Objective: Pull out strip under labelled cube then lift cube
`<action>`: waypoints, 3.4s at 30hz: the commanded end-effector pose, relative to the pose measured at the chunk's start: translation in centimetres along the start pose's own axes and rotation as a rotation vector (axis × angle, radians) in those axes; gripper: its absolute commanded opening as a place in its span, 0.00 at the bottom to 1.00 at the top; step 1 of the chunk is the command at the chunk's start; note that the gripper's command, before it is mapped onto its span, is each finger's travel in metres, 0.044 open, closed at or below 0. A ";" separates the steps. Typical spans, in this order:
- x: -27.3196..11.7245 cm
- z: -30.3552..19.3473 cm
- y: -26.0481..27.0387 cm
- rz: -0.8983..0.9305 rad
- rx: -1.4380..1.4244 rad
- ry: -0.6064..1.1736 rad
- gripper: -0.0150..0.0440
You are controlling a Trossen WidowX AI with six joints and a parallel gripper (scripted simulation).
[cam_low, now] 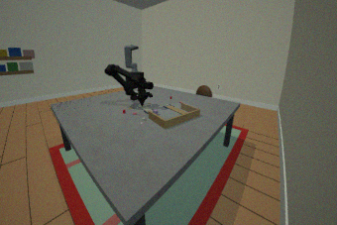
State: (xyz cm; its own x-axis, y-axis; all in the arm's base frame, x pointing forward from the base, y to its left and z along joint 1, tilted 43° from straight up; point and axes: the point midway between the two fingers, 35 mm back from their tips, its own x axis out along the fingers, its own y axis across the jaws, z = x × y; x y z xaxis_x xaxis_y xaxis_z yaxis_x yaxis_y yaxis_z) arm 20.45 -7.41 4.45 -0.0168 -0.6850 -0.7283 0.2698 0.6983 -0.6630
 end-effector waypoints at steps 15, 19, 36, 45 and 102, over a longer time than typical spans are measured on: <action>0.4 -3.1 -0.1 -0.002 -0.007 0.027 0.25; 0.4 -3.1 -0.1 -0.002 -0.007 0.027 0.25; 0.4 -3.1 -0.1 -0.002 -0.007 0.027 0.25; 0.4 -3.1 -0.1 -0.002 -0.007 0.027 0.25; -5.9 15.6 0.1 0.001 -0.033 0.019 1.00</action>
State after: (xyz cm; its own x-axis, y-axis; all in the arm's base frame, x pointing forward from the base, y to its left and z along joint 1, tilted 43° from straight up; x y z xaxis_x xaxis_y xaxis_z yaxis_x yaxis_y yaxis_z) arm 34.48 -6.23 11.20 -0.0311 -0.6770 -0.7353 0.2429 0.7085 -0.6626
